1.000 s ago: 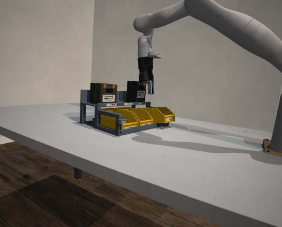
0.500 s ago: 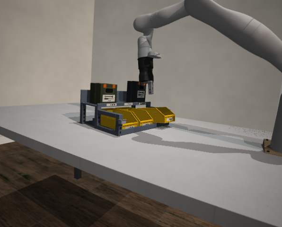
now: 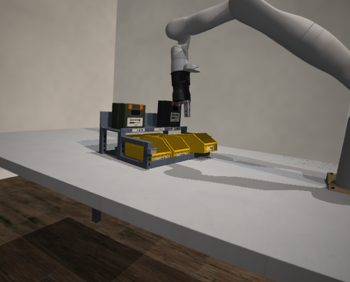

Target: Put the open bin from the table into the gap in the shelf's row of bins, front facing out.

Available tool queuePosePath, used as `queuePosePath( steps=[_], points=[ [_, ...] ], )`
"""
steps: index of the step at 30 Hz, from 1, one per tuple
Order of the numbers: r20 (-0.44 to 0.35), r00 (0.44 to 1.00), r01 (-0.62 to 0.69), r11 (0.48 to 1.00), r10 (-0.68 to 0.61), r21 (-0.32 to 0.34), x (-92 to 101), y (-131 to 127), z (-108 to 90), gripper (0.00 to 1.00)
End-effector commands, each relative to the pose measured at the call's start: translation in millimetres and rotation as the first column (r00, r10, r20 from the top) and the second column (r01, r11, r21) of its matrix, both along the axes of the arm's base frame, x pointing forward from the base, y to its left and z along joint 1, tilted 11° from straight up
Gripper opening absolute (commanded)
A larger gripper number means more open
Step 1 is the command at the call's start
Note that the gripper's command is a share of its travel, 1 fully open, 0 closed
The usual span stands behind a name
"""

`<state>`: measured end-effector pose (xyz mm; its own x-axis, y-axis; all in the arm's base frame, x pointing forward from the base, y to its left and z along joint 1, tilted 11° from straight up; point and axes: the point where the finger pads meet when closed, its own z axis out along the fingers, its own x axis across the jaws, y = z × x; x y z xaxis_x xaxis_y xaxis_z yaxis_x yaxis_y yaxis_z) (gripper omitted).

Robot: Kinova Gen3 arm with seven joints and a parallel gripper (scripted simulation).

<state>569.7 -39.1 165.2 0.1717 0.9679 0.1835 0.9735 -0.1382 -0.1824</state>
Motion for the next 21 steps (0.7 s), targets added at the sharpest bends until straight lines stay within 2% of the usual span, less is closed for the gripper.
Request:
queuePosePath(
  steps=[1, 21],
  points=[
    [0.003, 1.000, 0.000, 1.000, 0.000, 0.000, 0.4, -0.3, 1.3, 0.00],
    [0.016, 0.999, -0.033, 0.999, 0.033, 0.008, -2.0, -2.6, 1.0, 0.00]
  ],
)
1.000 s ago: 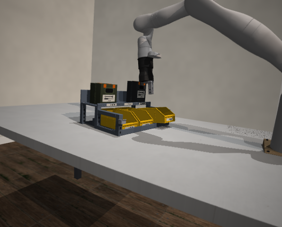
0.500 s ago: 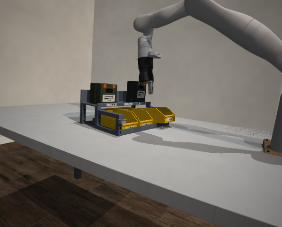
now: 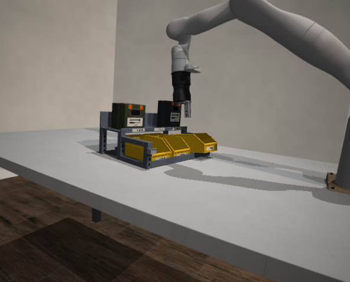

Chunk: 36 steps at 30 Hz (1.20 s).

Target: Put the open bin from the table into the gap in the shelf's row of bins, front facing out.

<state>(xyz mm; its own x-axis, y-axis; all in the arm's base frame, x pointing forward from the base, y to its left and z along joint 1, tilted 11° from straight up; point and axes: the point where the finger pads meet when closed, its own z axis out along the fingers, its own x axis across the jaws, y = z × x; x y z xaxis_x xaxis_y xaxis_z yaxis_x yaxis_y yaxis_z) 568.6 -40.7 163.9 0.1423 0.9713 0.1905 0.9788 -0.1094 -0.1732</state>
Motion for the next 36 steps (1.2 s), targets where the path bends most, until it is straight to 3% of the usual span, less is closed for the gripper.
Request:
queuePosePath(
  steps=[1, 12, 19, 27, 29, 36],
  points=[
    [0.009, 1.000, -0.013, 1.000, 0.012, 0.004, -1.5, -1.6, 2.2, 0.00],
    [0.059, 0.989, -0.139, 0.990, 0.137, 0.026, -11.2, -8.9, 0.6, 0.00],
    [0.125, 0.947, -0.302, 0.952, 0.296, 0.038, -24.8, -16.2, -2.0, 0.00],
    [0.213, 0.831, -0.530, 0.848, 0.514, 0.022, -46.5, -23.0, -6.6, 0.00],
    [0.213, 0.831, -0.530, 0.848, 0.514, 0.022, -46.5, -23.0, -6.6, 0.00],
    [0.280, 0.661, -0.721, 0.693, 0.697, -0.023, -68.7, -25.7, -11.3, 0.00]
  ],
)
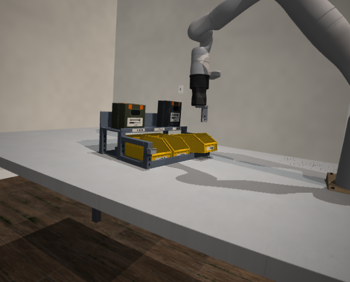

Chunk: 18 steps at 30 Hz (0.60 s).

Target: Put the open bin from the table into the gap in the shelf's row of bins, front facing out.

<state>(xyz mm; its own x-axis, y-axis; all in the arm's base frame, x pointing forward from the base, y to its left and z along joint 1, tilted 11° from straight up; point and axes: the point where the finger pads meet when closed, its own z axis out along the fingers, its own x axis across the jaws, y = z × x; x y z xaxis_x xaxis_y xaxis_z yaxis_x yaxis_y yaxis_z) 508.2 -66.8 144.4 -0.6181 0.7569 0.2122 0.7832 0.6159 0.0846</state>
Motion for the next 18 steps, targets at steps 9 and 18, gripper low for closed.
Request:
queuePosePath(
  steps=[9, 18],
  points=[
    [0.109, 0.948, -0.299, 0.954, 0.298, -0.011, -33.2, 0.8, 3.3, 0.00],
    [0.162, 0.852, -0.497, 0.867, 0.497, -0.046, -53.4, 3.3, -0.4, 0.00]
  ],
)
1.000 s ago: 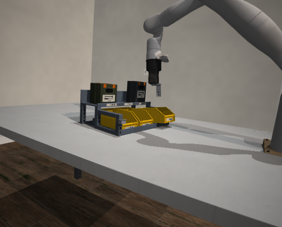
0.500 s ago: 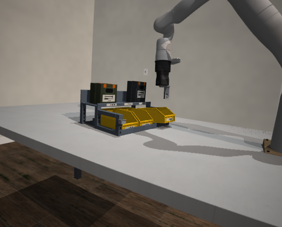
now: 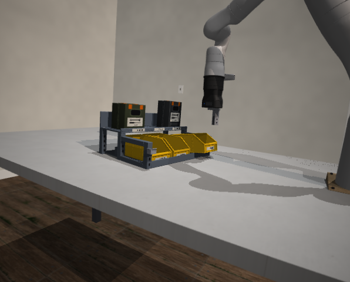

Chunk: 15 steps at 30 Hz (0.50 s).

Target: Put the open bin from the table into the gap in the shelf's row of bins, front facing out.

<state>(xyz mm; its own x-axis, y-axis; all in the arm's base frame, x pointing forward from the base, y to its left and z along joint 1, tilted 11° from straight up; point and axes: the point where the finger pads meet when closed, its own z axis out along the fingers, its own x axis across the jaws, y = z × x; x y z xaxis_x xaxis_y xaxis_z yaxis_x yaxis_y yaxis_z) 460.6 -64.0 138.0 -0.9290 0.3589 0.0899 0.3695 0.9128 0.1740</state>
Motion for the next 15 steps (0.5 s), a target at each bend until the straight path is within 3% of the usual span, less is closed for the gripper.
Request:
queuePosePath(
  steps=[1, 15],
  points=[
    [0.024, 0.999, -0.042, 0.999, 0.042, 0.000, -7.8, 0.9, 5.6, 0.00],
    [0.062, 0.981, -0.185, 0.983, 0.186, -0.016, -21.4, 3.4, 3.3, 0.00]
  ],
)
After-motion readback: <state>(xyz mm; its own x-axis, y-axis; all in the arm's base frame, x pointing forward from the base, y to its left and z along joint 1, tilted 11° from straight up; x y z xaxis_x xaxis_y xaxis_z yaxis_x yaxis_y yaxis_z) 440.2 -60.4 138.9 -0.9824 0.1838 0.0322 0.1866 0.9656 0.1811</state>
